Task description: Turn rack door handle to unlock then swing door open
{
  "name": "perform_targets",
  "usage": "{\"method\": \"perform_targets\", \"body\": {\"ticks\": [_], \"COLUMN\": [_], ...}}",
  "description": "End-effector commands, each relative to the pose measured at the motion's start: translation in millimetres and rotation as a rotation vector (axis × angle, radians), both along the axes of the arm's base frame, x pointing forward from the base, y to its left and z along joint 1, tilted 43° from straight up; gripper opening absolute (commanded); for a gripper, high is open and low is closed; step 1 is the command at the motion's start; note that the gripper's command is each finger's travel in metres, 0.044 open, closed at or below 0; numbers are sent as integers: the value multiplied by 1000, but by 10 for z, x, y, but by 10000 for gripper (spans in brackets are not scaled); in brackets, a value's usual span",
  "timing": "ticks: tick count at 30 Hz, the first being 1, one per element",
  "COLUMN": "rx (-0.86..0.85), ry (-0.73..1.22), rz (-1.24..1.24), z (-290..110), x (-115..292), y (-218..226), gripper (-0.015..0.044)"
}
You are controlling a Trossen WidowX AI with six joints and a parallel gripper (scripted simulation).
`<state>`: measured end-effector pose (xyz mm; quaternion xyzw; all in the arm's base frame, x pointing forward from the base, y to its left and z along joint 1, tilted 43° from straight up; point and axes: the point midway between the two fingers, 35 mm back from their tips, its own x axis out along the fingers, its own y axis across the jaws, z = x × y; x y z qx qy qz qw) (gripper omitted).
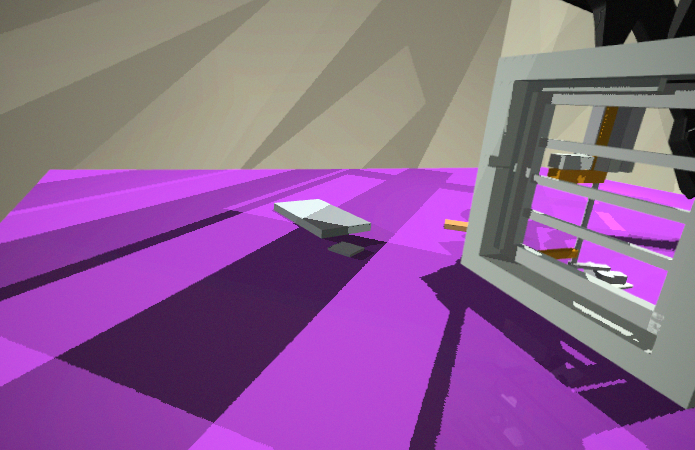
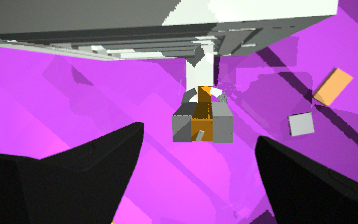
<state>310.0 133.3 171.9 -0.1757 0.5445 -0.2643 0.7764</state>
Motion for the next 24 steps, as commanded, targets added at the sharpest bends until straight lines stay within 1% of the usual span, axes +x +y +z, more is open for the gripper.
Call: {"method": "perform_targets", "body": {"ticks": [1,24], "rx": [-17,-67], "ry": [29,170], "rz": [-2,-25], "z": [-50,-322], "x": [19,82], "y": [-46,-287], "gripper": [293,293]}}
